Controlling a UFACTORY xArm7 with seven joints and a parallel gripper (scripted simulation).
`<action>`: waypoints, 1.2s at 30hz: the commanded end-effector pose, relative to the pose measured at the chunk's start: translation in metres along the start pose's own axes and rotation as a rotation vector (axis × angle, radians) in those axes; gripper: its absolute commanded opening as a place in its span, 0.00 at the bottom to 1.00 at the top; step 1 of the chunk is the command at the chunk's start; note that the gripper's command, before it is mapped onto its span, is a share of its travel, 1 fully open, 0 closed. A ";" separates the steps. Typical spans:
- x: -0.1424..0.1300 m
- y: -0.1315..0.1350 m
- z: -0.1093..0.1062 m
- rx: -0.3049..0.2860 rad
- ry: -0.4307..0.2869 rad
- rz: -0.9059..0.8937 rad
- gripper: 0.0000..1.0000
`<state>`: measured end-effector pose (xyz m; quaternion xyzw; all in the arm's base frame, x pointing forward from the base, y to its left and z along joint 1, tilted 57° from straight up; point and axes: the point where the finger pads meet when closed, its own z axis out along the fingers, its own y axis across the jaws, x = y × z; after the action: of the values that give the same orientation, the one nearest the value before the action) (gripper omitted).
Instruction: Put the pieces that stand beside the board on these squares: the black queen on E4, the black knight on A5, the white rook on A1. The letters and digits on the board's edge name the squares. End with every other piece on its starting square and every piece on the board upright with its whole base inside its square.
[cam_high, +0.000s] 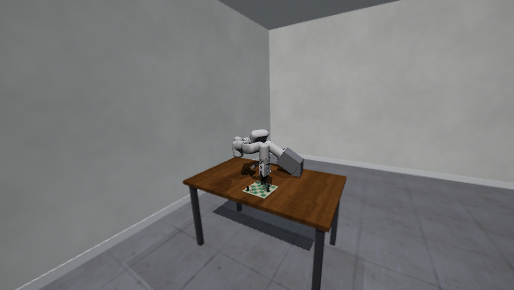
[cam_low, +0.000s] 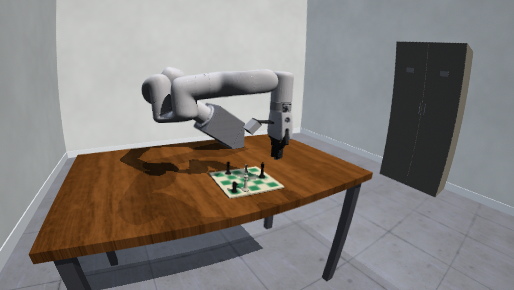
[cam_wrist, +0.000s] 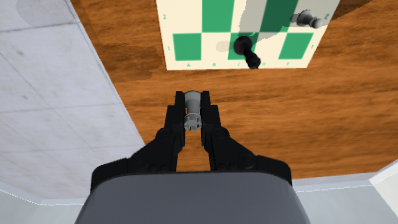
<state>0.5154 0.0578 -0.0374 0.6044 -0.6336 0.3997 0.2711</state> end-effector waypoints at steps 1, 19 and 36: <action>0.011 -0.007 -0.005 0.003 -0.009 -0.021 0.00; 0.011 -0.007 0.002 0.003 -0.009 -0.021 0.00; 0.010 -0.007 0.066 0.003 -0.009 -0.021 0.00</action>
<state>0.5264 0.0051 -0.0559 0.6114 -0.6284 0.3947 0.2748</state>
